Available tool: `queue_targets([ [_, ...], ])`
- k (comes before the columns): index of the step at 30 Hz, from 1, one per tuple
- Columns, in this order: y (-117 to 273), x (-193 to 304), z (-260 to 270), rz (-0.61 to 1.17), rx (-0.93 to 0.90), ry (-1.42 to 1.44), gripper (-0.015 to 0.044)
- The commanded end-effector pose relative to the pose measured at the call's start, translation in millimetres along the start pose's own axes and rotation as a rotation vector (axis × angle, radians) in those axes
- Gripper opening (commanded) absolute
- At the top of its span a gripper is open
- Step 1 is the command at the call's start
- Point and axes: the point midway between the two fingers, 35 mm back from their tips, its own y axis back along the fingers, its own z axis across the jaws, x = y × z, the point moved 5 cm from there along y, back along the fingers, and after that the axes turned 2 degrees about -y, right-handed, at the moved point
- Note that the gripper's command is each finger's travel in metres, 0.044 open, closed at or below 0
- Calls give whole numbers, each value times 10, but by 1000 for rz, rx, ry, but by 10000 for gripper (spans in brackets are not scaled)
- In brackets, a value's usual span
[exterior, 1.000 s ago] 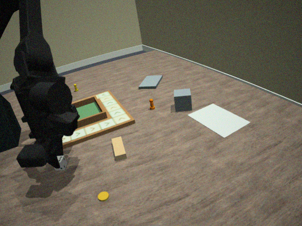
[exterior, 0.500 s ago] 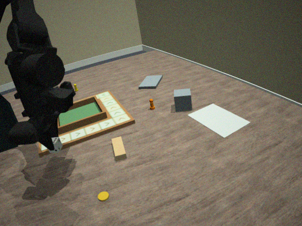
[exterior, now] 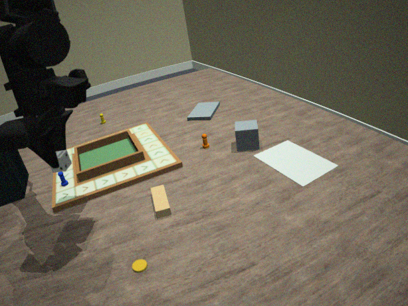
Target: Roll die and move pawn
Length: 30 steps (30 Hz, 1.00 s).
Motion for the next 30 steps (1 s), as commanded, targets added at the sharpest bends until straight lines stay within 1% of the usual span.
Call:
queue_targets([
  [1,11,-29,163,2,7,-70,0],
  [15,-49,-55,852,8,53,-344,0],
  [30,-177,5,1465,-27,44,-643,0],
])
